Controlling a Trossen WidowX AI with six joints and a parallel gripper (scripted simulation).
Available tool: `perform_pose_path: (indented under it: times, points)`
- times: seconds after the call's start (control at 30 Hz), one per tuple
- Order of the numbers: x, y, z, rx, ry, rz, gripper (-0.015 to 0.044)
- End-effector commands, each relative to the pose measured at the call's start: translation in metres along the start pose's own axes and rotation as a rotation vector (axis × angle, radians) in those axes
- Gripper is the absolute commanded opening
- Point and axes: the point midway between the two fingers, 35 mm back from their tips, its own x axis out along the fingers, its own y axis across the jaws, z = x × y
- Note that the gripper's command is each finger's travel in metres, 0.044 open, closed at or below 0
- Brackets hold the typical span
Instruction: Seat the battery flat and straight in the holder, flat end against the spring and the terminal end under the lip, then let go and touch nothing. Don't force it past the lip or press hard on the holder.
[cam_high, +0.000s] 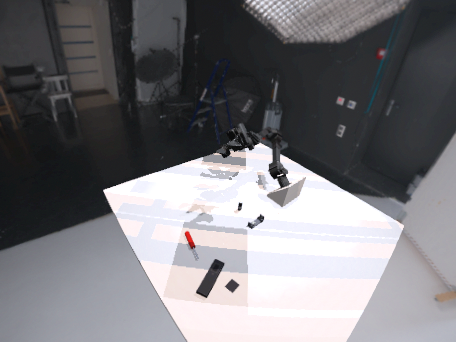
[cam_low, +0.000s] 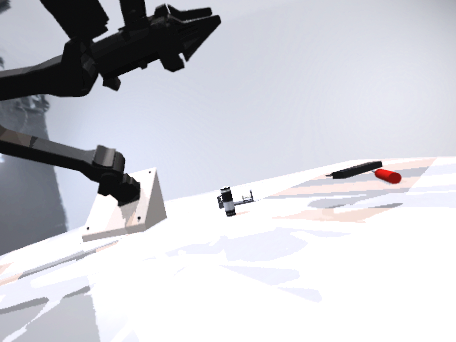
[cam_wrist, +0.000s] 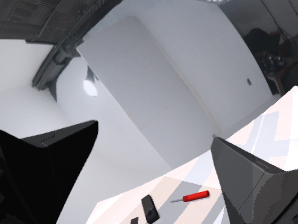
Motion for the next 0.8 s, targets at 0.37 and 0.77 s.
perform_pose_path:
  times: [0.37, 0.77]
  points:
    - [-0.025, -0.030, -0.188, 0.556, 0.848, -0.785, 0.0085]
    - [-0.088, -0.058, -0.201, 0.342, 0.858, -1.471, 0.0000]
